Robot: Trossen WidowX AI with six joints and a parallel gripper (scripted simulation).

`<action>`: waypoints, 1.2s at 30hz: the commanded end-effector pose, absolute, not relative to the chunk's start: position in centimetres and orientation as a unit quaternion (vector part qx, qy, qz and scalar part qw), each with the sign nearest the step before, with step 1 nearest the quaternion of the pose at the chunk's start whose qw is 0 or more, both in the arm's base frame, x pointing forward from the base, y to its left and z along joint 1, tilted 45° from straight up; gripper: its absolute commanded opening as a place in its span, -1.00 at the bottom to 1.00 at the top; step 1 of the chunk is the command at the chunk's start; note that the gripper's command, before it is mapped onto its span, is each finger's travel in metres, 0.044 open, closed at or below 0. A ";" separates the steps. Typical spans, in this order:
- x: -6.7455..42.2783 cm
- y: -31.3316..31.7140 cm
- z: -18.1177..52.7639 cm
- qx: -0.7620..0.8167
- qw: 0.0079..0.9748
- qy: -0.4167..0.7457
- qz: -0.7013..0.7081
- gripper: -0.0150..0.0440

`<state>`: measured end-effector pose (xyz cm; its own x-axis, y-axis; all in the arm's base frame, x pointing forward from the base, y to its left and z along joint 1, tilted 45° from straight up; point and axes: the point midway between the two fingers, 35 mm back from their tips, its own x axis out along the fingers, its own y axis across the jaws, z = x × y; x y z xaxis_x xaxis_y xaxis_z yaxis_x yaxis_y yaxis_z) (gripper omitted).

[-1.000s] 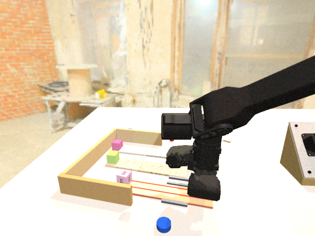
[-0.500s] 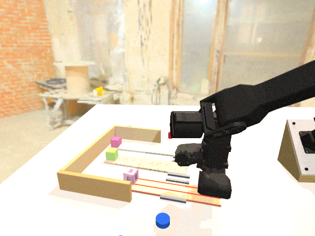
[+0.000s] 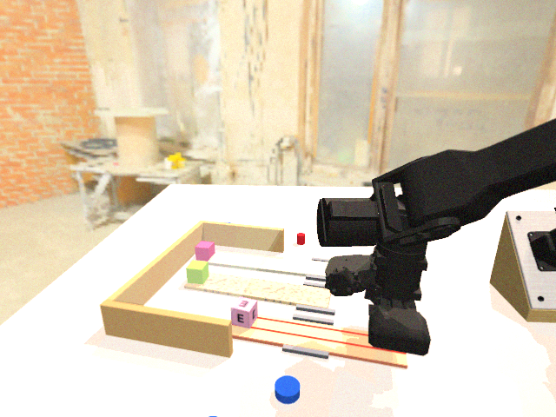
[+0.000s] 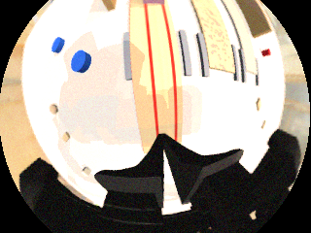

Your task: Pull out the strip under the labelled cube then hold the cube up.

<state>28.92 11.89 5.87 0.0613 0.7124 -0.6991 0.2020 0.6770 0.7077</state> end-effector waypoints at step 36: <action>23.7 13.1 5.9 0.346 0.630 0.666 0.200 -0.49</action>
